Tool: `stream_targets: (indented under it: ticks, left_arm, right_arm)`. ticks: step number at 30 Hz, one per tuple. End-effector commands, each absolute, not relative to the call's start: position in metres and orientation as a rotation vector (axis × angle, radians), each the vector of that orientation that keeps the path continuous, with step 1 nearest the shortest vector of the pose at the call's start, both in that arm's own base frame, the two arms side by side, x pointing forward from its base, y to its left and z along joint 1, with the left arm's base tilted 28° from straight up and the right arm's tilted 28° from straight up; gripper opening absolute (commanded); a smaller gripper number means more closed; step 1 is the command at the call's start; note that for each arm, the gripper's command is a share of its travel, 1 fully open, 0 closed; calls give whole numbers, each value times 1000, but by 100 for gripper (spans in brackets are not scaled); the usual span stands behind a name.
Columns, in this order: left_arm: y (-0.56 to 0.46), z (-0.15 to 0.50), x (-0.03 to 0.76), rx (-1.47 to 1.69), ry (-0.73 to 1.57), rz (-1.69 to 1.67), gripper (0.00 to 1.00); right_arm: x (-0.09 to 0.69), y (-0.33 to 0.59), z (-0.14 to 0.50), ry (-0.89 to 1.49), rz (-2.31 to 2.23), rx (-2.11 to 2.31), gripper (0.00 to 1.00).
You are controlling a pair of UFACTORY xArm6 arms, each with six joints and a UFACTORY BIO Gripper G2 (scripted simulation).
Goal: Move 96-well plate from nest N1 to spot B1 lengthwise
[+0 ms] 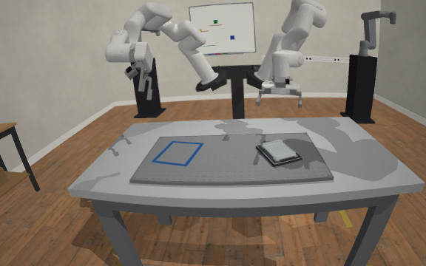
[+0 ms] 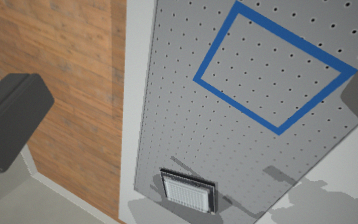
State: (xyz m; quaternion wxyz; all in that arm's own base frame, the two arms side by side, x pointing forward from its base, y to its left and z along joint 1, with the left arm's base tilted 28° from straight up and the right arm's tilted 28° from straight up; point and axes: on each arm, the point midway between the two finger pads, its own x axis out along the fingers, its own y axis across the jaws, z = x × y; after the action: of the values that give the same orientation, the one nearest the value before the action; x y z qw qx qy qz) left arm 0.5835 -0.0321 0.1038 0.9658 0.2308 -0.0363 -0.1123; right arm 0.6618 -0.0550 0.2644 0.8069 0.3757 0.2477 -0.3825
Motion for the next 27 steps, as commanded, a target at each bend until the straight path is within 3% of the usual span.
stream_targets:
  ticks: [1, 27]
  left_arm:
    - [-33, 105, 584, 467, -77, -227, 100]
    - [-33, 105, 584, 467, -77, -227, 100]
  right_arm:
    - [662, -54, 267, 526, -815, 805, 100]
    - [658, -49, 278, 529, -812, 800, 100]
